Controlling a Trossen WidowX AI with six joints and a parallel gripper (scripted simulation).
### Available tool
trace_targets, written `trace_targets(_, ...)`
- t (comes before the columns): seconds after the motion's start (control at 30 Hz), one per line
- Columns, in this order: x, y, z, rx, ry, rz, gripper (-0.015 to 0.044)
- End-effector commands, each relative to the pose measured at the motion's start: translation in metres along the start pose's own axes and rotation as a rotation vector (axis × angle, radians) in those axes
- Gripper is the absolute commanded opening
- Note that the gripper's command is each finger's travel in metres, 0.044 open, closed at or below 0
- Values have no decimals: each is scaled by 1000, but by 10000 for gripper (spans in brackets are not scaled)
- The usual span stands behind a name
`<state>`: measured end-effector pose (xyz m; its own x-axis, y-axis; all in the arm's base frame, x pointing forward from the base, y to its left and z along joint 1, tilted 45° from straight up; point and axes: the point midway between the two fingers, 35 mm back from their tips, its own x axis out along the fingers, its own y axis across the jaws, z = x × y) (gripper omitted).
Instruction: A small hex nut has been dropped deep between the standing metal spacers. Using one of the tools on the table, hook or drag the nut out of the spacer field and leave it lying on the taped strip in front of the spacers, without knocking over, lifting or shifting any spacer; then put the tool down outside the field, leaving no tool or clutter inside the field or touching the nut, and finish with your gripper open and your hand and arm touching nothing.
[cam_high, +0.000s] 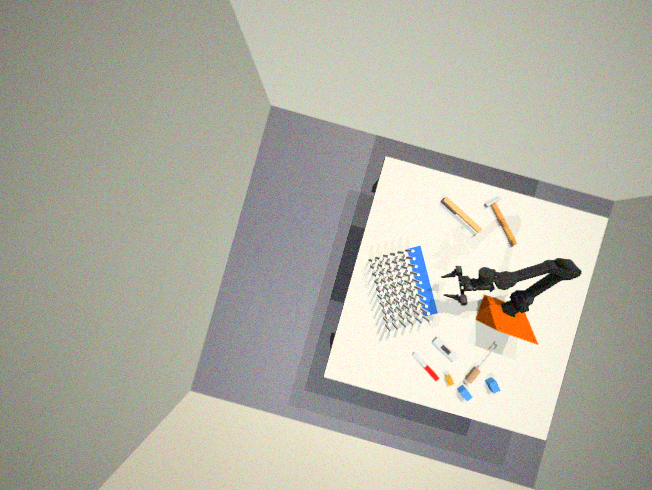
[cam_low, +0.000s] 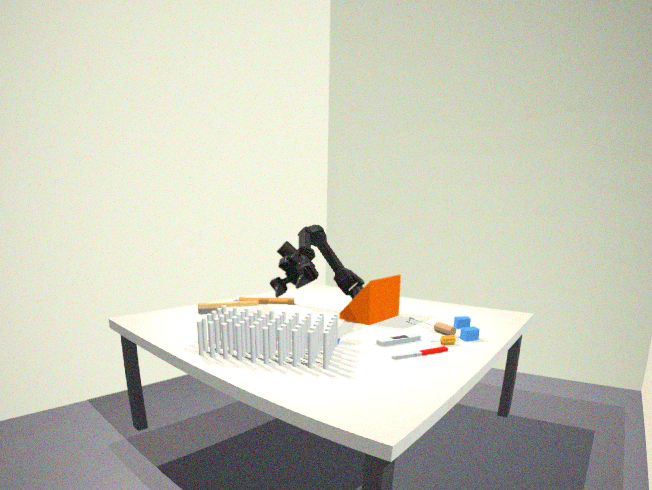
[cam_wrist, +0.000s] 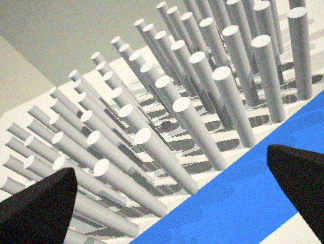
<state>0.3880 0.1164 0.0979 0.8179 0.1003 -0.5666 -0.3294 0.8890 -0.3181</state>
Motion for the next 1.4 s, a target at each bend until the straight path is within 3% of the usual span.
trace_targets(0.0, 7, 24, -3, -140, 40, 52, 440)
trace_targets(0.33, 25, 185, -43, -1076, 185, 472, 440)
trace_targets(0.7, -2, 308, -116, -1923, 144, 934, 440)
trace_targets(1.1, -61, 389, -222, -2743, -66, 1533, 440)
trace_targets(1.37, -107, 408, -303, -3170, -283, 2096, 440)
